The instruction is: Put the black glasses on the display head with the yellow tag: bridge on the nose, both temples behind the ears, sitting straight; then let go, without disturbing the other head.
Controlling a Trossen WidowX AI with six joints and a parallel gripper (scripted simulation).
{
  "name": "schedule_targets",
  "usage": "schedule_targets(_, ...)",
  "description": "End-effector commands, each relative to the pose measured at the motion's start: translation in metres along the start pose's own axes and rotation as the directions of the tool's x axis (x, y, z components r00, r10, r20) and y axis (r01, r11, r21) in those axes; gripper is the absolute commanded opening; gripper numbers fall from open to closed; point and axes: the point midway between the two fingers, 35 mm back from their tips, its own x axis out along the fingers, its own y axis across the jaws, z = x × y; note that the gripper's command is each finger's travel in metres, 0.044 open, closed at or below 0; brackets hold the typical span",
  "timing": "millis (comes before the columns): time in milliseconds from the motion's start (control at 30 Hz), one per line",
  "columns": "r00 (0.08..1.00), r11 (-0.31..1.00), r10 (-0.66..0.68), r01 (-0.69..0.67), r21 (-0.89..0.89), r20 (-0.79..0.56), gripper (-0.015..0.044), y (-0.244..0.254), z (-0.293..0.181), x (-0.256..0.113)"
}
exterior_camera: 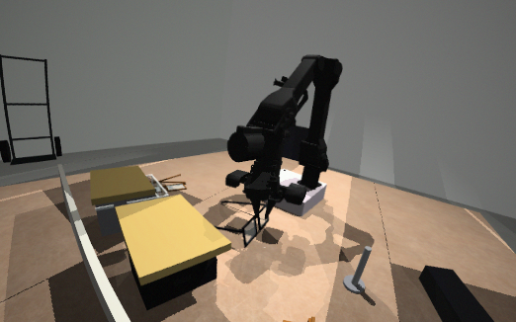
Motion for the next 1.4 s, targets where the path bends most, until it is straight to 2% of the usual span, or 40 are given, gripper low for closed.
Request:
schedule_targets(0,1.000,1.000,0.000,0.000,0.000,0.001,0.0107,-0.001,0.000,-0.001)
schedule_targets(733,1.000,1.000,0.003,-0.003,0.003,-0.006,0.0107,-0.011,-0.002,-0.010)
schedule_targets(933,1.000,1.000,0.004,-0.004,0.003,-0.006,0.0107,0.000,-0.001,-0.055)
schedule_targets(1100,1.000,1.000,0.004,-0.004,0.003,-0.006,0.0107,0.001,-0.001,-0.058)
schedule_targets(1233,1.000,1.000,0.003,-0.003,0.000,-0.006,0.0200,-0.001,-0.001,-0.052)
schedule_targets(1367,1.000,1.000,0.003,-0.003,0.000,-0.006,0.0200,-0.001,-0.001,-0.052)
